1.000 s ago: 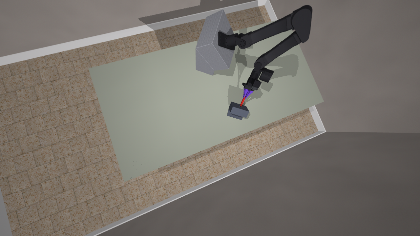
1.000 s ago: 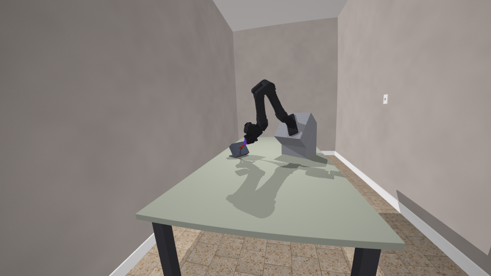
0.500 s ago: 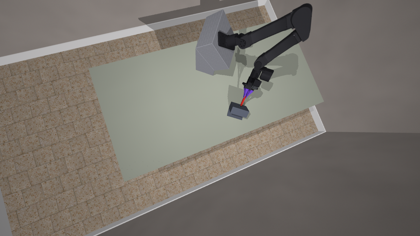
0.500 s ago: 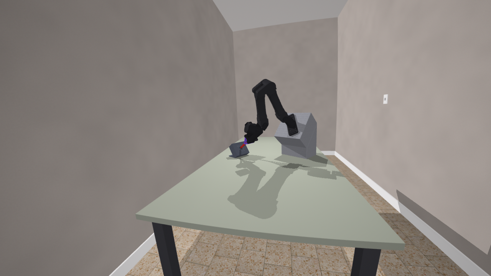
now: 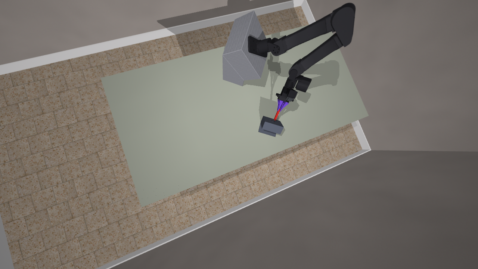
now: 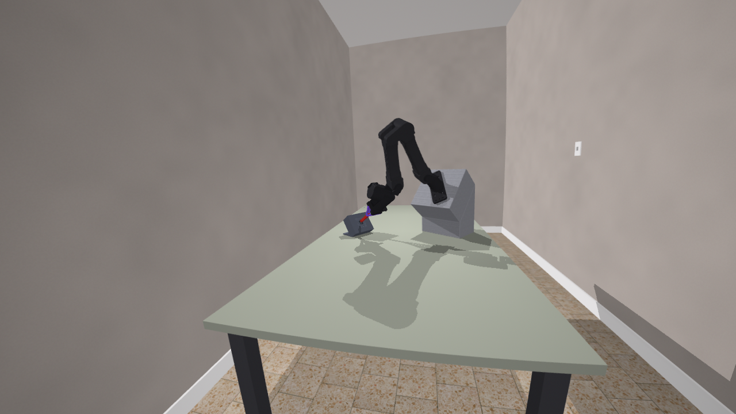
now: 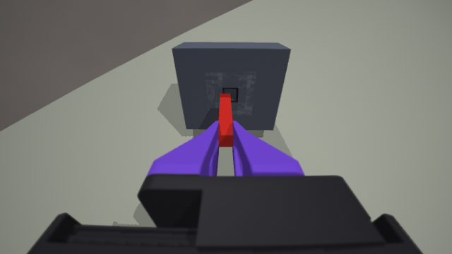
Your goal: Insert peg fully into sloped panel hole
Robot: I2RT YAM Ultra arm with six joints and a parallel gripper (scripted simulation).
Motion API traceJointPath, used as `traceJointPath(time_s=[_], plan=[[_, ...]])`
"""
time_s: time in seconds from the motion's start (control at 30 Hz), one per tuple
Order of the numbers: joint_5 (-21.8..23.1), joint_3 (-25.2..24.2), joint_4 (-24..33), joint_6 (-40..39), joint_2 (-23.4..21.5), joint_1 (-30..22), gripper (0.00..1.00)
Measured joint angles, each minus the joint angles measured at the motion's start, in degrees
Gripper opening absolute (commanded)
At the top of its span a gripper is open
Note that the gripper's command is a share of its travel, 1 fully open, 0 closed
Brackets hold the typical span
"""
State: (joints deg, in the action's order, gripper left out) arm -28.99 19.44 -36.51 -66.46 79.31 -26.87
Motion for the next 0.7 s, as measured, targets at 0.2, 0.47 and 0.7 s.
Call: traceJointPath(time_s=[0.2,0.47,0.7], plan=[[0.0,-1.0,-0.9,0.0,0.0,0.0,0.00],[0.0,-1.5,-1.6,0.0,0.6,0.0,0.00],[0.0,-1.5,-1.8,0.0,1.1,0.3,0.00]])
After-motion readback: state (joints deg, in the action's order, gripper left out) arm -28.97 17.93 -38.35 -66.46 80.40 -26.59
